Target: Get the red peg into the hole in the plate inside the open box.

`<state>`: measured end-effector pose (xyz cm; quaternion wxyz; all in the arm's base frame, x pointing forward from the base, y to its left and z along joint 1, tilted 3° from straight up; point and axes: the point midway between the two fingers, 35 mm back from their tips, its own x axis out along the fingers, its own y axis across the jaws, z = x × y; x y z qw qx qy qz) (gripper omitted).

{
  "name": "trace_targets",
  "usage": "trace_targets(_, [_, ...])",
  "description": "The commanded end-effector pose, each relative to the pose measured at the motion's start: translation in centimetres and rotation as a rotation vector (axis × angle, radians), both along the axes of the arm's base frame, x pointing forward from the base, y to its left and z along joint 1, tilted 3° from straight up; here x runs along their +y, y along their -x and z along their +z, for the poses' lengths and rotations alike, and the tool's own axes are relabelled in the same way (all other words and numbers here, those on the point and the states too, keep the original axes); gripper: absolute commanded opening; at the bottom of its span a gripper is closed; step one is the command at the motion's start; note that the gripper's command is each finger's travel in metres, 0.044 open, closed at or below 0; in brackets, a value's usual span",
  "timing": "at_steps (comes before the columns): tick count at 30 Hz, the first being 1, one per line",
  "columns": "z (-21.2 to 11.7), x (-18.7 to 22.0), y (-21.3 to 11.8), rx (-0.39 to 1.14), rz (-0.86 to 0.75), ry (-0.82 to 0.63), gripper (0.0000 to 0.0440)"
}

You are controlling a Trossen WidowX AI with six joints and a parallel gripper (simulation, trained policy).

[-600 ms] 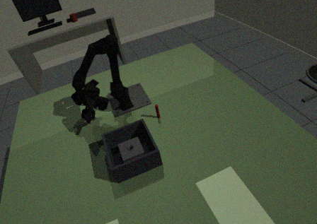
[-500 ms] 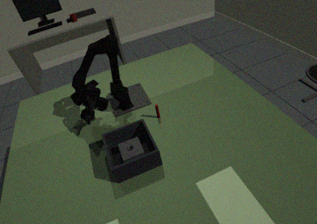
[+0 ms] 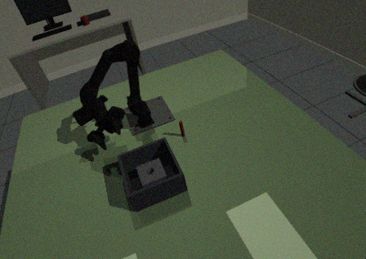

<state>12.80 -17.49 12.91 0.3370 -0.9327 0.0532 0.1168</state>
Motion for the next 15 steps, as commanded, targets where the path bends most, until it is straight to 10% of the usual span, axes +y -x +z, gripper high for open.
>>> trace_targets(1, [-0.1, -0.1, -0.5, 0.044, 0.059, 0.083, 0.0440])
trace_targets(15, [-0.6, 0.3, -3.0, 0.203, 0.345, 0.443, 0.0440])
